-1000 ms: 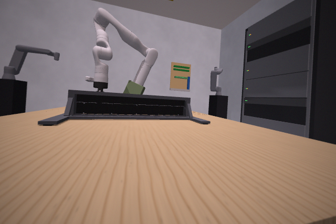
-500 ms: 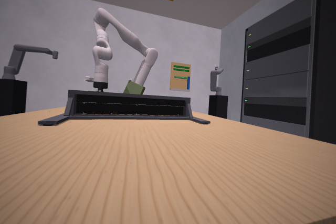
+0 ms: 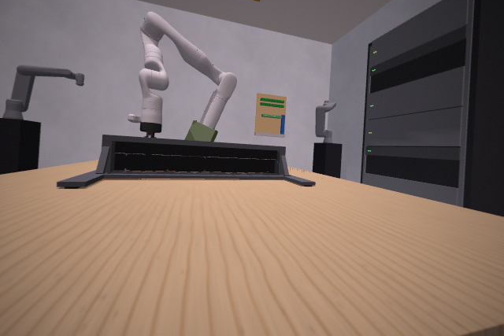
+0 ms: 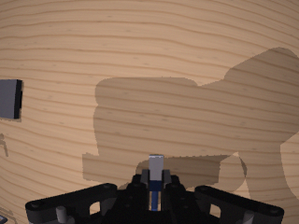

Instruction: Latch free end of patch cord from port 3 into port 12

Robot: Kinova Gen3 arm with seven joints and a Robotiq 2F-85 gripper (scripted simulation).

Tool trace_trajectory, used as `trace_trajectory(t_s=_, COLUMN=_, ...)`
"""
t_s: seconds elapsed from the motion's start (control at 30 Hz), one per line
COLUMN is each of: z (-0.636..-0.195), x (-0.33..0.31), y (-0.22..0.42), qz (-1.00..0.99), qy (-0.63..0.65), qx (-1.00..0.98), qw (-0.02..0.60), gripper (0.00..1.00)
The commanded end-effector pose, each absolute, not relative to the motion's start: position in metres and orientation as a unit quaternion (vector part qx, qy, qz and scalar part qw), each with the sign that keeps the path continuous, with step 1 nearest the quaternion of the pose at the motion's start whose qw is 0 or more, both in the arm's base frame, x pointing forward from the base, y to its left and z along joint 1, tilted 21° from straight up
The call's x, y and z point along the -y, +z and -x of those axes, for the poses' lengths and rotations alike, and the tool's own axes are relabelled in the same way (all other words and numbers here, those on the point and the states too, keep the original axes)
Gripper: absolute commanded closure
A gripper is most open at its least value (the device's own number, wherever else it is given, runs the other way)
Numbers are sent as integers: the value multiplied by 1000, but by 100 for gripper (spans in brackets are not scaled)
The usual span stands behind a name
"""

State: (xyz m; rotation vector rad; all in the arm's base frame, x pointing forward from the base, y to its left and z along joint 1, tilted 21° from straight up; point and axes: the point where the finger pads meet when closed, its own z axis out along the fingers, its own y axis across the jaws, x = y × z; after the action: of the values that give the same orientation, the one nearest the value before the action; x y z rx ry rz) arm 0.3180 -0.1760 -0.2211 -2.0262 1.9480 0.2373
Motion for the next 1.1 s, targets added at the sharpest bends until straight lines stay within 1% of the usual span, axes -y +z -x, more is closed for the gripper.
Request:
trace_trajectory(t_s=0.0, z=-319, x=177, y=-216, qz=709, qy=81, qx=-681, qw=162, gripper=100)
trace_trajectory(t_s=1.07, z=-314, x=193, y=-174, qz=709, qy=81, qx=-681, qw=161, gripper=100)
